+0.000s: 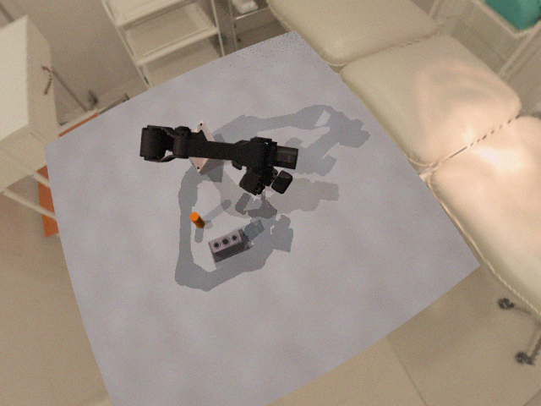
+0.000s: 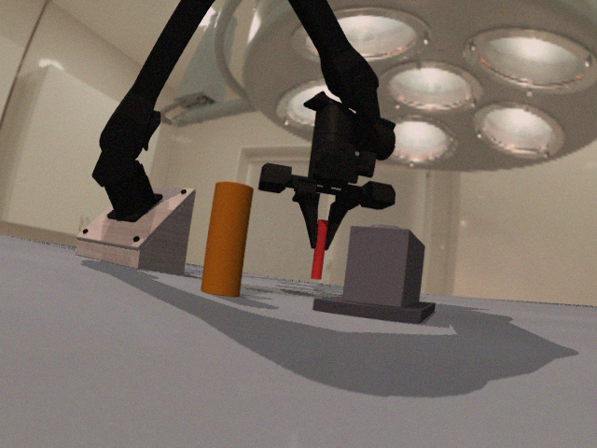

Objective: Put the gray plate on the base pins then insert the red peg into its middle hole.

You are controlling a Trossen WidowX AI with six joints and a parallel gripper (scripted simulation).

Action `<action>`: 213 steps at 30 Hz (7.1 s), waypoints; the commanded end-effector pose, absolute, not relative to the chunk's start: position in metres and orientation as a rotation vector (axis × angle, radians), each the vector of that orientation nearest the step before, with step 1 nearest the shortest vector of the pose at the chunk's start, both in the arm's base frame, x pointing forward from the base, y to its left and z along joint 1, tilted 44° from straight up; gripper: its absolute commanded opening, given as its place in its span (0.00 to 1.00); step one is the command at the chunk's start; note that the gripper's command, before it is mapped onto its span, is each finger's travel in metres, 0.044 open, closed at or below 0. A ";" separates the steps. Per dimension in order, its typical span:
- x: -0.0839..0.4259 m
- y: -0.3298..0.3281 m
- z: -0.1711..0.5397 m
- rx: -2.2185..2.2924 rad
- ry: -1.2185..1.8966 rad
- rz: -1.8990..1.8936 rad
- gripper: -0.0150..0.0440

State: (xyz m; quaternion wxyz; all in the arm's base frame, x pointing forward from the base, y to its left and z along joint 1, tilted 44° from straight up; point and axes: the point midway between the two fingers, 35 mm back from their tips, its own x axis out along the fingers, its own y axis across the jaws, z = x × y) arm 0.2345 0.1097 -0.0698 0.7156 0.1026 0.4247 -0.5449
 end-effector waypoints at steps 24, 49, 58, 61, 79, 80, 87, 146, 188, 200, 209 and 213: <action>0.248 0.143 -0.025 0.234 0.947 -1.199 0.25; 0.295 0.110 0.018 0.246 0.958 -1.186 0.25; 0.310 0.095 0.034 0.247 0.957 -1.184 0.25; 0.315 0.089 0.040 0.248 0.956 -1.184 0.25; 0.338 0.053 0.074 0.244 0.948 -1.189 0.25; 0.339 0.051 0.076 0.244 0.947 -1.189 0.25; 0.345 0.036 0.089 0.241 0.943 -1.193 0.25; 0.354 0.004 0.097 0.239 0.934 -1.209 0.25; 0.355 0.002 0.097 0.239 0.933 -1.211 0.51; 0.354 0.007 0.102 0.232 0.931 -1.205 0.51; 0.352 0.010 0.106 0.232 0.931 -1.205 0.51; 0.352 0.012 0.107 0.232 0.931 -1.205 0.51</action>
